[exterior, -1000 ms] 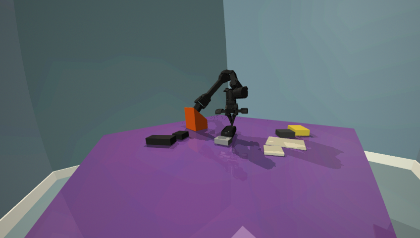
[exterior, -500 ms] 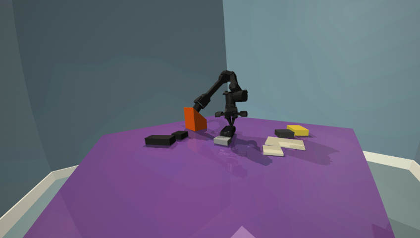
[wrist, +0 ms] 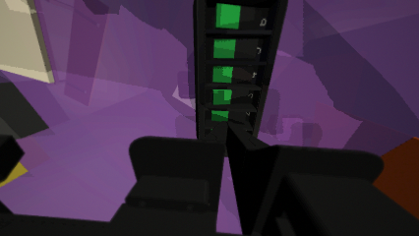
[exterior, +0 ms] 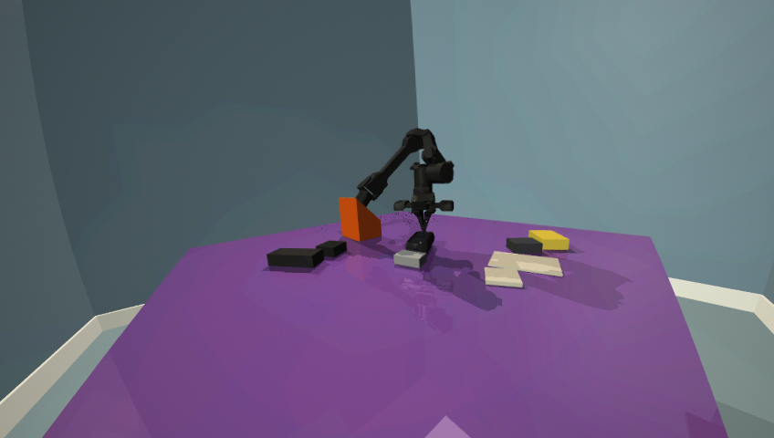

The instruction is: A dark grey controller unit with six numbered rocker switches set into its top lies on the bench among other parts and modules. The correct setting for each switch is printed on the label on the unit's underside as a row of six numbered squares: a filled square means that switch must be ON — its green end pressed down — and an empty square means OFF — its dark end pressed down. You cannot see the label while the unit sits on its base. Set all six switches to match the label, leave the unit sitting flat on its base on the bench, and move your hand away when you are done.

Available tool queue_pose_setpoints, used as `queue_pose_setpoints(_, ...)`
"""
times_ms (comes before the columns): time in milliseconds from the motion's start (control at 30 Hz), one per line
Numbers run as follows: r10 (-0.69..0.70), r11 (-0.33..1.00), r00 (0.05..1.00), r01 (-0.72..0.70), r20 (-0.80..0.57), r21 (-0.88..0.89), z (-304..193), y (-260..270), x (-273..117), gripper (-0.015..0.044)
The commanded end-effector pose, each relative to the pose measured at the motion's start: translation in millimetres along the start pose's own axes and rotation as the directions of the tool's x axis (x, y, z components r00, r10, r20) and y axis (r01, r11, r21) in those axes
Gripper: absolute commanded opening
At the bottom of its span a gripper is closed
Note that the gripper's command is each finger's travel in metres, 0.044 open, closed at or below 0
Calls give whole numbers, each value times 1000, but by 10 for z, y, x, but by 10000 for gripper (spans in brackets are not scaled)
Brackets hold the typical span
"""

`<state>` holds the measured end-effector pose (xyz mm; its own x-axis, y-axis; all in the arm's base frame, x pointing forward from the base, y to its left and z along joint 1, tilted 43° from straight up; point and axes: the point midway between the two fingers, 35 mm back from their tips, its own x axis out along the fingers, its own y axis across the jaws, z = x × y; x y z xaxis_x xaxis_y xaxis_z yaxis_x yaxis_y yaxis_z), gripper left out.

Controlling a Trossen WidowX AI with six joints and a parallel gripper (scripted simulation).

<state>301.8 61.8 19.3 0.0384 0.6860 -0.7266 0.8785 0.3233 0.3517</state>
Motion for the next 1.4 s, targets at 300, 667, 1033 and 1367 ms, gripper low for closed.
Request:
queue_pose_setpoints(300,20,1000,1000,-19,16,-12,218,36,-268,0)
queue_pose_setpoints(667,20,1000,1000,-19,17,-12,224,46,-117,0)
queue_pose_setpoints(1033,20,1000,1000,-20,16,-12,221,52,57,0)
queue_pose_setpoints(1367,21,1000,1000,-20,15,-12,218,53,178,0)
